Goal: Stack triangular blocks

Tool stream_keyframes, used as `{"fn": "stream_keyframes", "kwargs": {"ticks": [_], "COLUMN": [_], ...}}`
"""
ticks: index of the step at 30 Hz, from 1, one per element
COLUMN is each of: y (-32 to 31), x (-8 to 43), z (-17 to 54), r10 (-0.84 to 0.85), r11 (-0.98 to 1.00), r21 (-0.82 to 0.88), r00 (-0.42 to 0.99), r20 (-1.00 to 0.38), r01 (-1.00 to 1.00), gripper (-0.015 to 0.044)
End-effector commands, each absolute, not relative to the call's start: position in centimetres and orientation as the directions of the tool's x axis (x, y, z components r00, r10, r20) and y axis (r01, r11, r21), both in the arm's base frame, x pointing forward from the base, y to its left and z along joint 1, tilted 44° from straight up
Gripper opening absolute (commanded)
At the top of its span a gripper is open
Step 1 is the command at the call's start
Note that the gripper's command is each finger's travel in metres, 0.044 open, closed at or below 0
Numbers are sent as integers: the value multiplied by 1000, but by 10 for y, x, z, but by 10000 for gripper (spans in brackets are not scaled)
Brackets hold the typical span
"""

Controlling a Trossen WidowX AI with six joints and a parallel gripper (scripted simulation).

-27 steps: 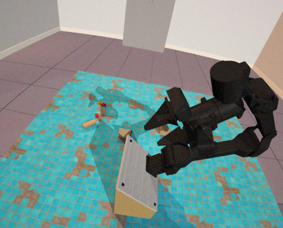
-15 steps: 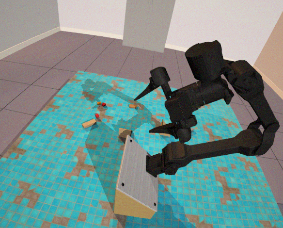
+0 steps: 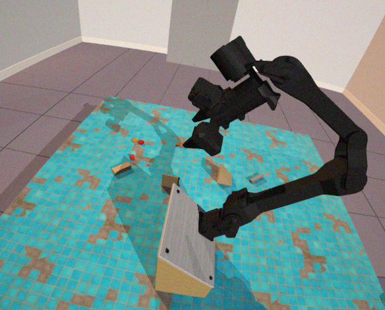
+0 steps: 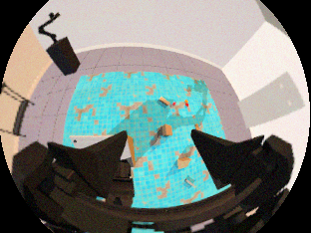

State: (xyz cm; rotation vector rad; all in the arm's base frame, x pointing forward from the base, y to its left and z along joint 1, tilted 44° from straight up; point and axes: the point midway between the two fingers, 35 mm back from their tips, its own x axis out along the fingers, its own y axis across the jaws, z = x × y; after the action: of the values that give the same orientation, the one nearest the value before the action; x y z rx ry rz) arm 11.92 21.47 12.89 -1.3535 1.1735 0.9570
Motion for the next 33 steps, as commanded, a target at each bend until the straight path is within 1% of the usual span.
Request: {"fn": "stream_keyframes", "kwargs": {"ticks": [1,7,10,14,18,23,28,33], "y": [189,164,150,130,110,82,53,23], "x": [184,219,235,253,270,288,303,315], "z": [108,97,92,85,78,69,60,50], "r10": [-346,-476,-536,-609,-676,-748,-809,-859], "r11": [577,767,802,791,725,585,407,218], "r21": [-403,-527,-572,-606,-608,-564,-468,-327], "r00": [235,226,214,191,162,120,72,22], "r20": [-908,-850,-817,-769,-719,-653,-583,-512], "r01": [-710,-365,-173,82,323,583,784,919], "gripper": [440,440,440,440,440,440,440,440]}}
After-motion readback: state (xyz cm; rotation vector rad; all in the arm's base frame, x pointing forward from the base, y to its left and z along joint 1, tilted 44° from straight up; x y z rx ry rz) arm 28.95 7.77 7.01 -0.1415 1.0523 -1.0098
